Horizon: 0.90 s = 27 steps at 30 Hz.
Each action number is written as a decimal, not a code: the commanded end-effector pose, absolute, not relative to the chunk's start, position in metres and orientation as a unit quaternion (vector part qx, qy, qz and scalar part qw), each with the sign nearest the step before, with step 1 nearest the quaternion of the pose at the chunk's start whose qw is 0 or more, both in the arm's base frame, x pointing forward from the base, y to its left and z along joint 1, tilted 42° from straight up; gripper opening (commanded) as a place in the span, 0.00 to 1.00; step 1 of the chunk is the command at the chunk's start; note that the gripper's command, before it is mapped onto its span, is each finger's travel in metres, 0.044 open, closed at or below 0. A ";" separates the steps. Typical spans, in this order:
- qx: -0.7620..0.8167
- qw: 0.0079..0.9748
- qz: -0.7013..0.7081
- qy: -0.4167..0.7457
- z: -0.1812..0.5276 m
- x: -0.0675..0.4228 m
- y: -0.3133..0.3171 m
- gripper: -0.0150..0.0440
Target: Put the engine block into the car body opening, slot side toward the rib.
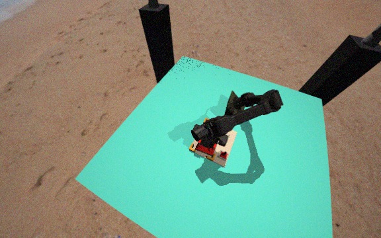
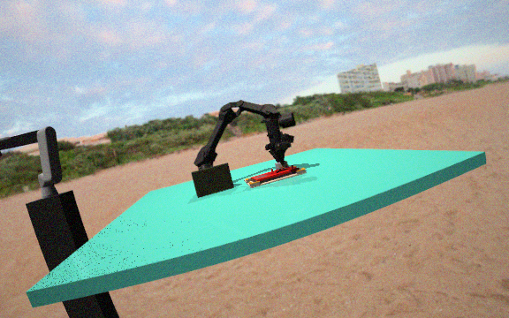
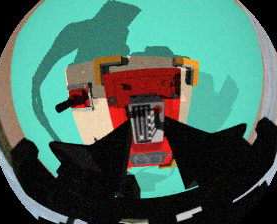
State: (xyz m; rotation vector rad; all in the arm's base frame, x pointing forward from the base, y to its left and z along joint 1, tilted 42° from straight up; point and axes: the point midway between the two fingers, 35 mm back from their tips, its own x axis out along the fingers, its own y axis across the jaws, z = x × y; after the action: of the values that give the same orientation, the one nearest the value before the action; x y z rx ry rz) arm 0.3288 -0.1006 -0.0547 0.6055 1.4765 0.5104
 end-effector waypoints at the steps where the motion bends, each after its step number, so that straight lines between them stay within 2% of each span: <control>1: 0.271 0.669 0.225 0.655 -0.056 0.329 -0.100 0.52; 27: 0.271 0.669 0.225 0.655 -0.059 0.329 -0.097 0.52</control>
State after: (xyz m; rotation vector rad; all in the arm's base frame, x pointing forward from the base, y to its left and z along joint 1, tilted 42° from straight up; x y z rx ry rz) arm 0.3286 -0.0978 -0.0584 0.6036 1.4785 0.5093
